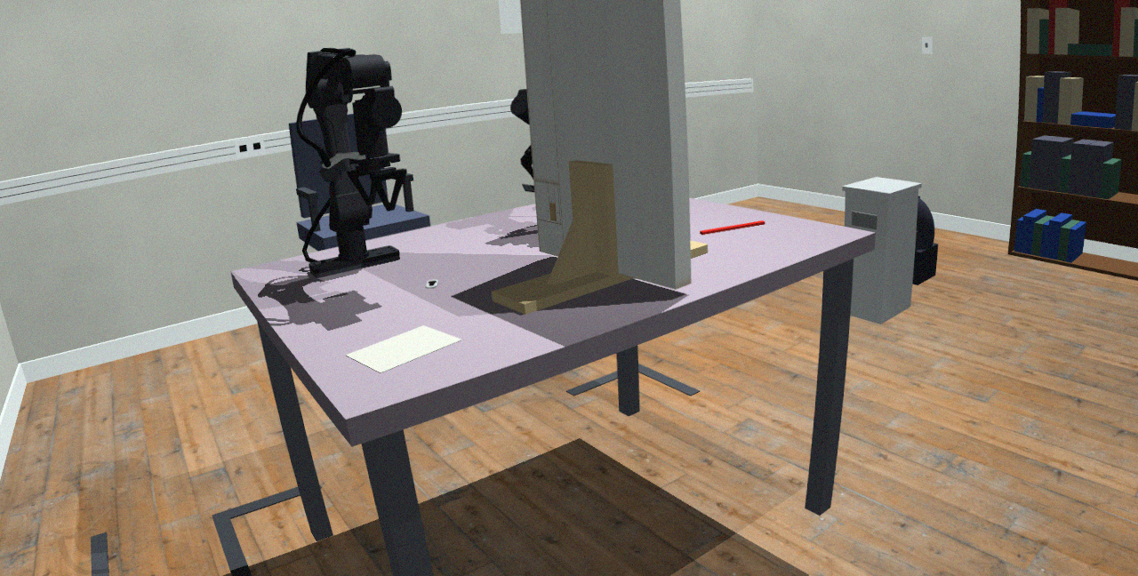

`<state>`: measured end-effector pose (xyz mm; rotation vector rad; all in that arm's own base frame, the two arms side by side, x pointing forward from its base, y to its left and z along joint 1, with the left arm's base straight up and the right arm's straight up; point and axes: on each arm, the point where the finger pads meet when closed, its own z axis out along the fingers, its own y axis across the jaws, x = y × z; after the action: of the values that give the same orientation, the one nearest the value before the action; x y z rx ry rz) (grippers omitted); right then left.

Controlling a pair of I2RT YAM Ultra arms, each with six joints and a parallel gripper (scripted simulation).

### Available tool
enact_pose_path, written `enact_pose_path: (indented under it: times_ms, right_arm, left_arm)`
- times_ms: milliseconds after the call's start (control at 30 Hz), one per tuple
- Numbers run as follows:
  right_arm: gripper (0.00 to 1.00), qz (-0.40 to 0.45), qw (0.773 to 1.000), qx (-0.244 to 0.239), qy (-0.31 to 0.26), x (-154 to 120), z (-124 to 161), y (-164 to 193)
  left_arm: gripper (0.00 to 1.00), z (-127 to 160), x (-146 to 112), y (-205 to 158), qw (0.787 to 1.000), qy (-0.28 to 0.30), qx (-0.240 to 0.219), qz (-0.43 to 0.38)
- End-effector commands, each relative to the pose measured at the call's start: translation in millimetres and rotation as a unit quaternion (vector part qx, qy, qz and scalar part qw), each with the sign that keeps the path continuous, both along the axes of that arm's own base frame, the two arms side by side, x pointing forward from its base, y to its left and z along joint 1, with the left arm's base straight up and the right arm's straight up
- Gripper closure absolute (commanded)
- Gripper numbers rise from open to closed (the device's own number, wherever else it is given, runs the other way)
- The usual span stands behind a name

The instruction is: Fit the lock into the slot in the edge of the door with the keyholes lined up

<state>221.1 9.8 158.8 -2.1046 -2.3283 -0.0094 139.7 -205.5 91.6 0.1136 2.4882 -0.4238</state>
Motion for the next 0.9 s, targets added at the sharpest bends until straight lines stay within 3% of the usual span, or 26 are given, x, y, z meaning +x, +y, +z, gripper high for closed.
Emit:
enact_pose_path:
  times_ms: [0,867]
  right_arm:
    - [0.00,0.000,1.000,-0.003,-0.002,-1,3,0]
    - [0.00,0.000,1.000,-0.003,-0.002,-1,3,0]
  left_arm:
    - [0.23,19,9,-9,0.998,-0.048,-0.030,-0.005]
    - [0.23,29,8,-11,0.991,-0.123,-0.010,-0.050]
